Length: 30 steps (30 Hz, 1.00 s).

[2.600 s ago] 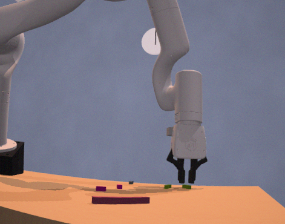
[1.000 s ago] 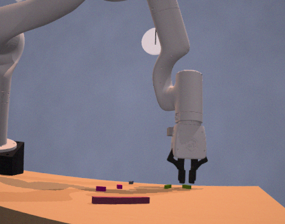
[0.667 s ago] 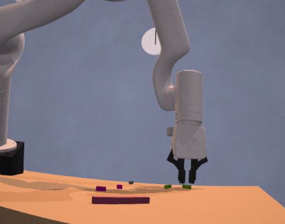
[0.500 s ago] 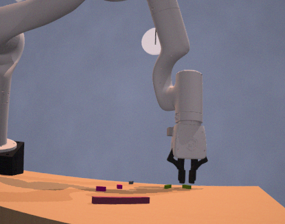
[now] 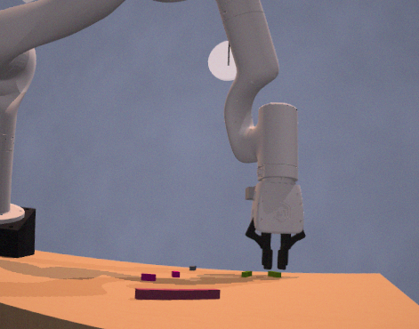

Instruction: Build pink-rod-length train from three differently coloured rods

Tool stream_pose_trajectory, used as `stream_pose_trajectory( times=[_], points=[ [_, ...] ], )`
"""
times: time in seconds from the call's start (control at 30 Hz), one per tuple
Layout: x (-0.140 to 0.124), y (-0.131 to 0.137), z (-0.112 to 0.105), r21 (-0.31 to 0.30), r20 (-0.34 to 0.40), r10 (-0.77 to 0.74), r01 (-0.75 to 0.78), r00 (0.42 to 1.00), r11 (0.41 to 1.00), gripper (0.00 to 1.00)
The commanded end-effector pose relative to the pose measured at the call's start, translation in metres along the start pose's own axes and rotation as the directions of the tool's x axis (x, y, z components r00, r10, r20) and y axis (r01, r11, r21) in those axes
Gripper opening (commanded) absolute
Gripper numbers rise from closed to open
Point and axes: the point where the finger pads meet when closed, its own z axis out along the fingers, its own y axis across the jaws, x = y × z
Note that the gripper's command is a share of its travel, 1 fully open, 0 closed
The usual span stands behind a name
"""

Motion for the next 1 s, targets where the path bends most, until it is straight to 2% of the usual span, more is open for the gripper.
stream_pose_trajectory(
  times=[0.0,0.97],
  points=[
    [0.000,0.001,-0.001,-0.002,0.000,0.000,0.000,1.000,1.000,0.24],
    [0.000,0.001,0.013,-0.002,0.000,0.000,0.000,1.000,1.000,0.24]
  ],
)
